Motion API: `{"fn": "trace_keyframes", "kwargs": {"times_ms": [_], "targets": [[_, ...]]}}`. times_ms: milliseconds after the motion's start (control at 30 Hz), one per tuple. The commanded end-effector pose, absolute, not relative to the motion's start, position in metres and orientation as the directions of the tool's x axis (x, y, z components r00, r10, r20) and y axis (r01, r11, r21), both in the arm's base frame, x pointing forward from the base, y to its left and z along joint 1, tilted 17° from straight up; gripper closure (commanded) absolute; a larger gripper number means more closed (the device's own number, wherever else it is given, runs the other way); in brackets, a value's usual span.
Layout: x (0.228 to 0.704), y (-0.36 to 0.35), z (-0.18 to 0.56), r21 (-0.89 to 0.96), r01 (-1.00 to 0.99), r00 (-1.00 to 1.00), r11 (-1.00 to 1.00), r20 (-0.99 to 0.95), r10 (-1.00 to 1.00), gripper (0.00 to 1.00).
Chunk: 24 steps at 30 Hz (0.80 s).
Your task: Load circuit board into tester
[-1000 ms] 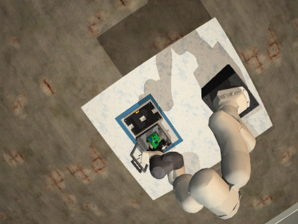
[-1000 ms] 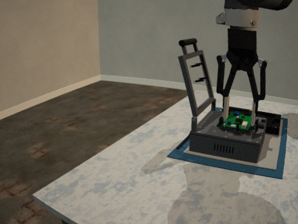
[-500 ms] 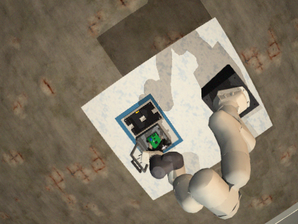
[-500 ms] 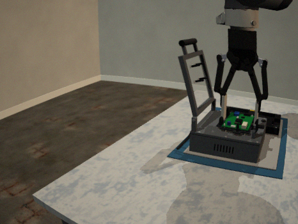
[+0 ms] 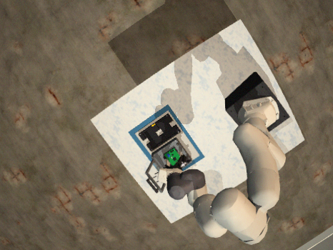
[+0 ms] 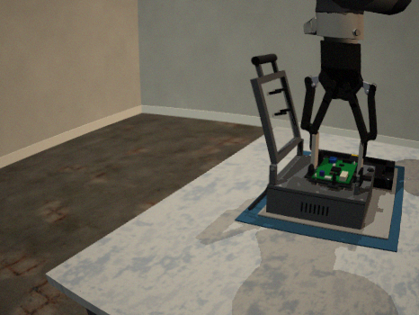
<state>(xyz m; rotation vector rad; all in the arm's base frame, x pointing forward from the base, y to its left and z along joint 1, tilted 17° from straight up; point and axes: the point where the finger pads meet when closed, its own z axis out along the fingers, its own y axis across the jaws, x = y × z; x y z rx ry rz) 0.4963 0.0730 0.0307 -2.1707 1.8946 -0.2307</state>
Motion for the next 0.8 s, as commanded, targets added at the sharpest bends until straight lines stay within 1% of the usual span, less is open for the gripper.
{"fn": "trace_keyframes", "kwargs": {"times_ms": [0, 767], "targets": [[0.4974, 0.0726, 0.0308, -0.292, -0.948, 0.144, -0.125, -0.043, -0.989, 0.42], [0.4963, 0.0723, 0.0344, -0.292, -0.948, 0.144, -0.125, -0.043, -0.989, 0.42]]}}
